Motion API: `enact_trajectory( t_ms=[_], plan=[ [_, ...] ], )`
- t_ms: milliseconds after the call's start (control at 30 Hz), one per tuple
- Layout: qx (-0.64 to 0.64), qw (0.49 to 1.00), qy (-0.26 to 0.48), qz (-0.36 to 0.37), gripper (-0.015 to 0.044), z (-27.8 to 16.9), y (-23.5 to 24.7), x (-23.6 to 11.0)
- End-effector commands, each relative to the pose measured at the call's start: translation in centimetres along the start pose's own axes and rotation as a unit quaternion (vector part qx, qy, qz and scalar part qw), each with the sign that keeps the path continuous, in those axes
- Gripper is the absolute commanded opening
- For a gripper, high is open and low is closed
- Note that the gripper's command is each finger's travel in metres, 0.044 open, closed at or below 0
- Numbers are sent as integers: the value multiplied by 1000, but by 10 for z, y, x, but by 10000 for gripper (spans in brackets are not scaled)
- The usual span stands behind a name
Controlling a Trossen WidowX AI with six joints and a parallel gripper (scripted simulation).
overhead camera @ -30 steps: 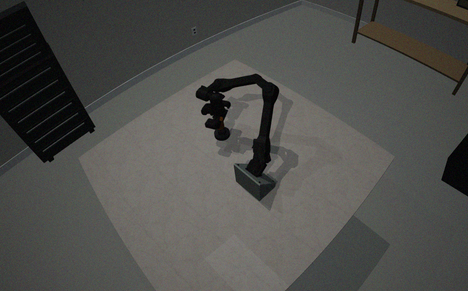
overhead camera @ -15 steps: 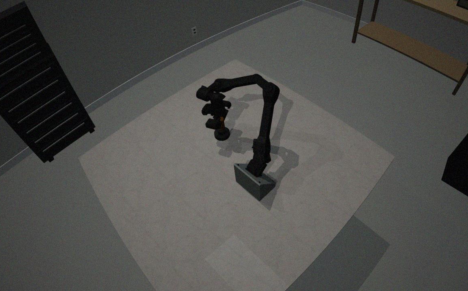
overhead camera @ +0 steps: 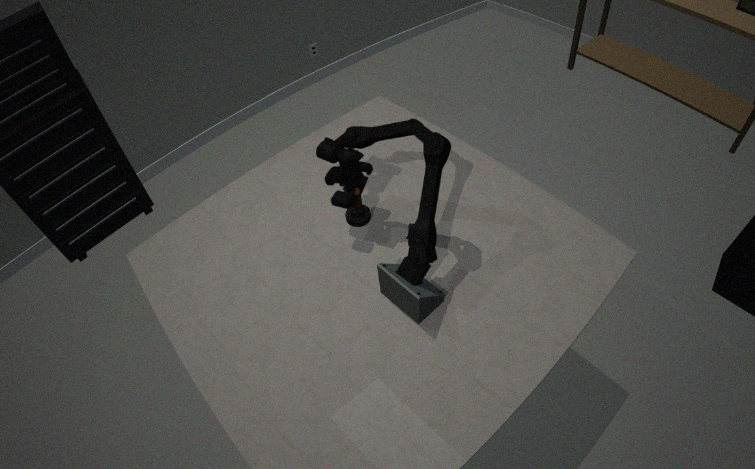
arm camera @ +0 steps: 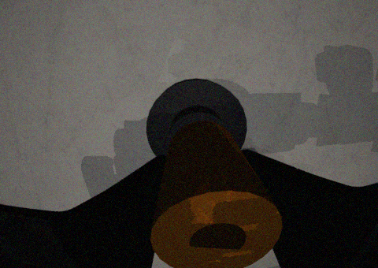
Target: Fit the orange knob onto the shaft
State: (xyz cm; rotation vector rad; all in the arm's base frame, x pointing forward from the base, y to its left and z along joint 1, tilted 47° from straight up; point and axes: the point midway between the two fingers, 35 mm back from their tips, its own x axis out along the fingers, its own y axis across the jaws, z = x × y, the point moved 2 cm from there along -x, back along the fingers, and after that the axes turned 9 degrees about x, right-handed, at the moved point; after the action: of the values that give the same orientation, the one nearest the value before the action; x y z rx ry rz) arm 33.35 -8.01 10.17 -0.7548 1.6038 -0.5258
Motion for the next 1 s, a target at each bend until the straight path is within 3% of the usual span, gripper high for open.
enact_trajectory(
  t_ms=[0, 967],
  plan=[
    [-3, 1000, 1, 0, 0, -1, 1, 1],
    [-3, 1000, 1, 0, 0, -2, 1, 1]
  ],
)
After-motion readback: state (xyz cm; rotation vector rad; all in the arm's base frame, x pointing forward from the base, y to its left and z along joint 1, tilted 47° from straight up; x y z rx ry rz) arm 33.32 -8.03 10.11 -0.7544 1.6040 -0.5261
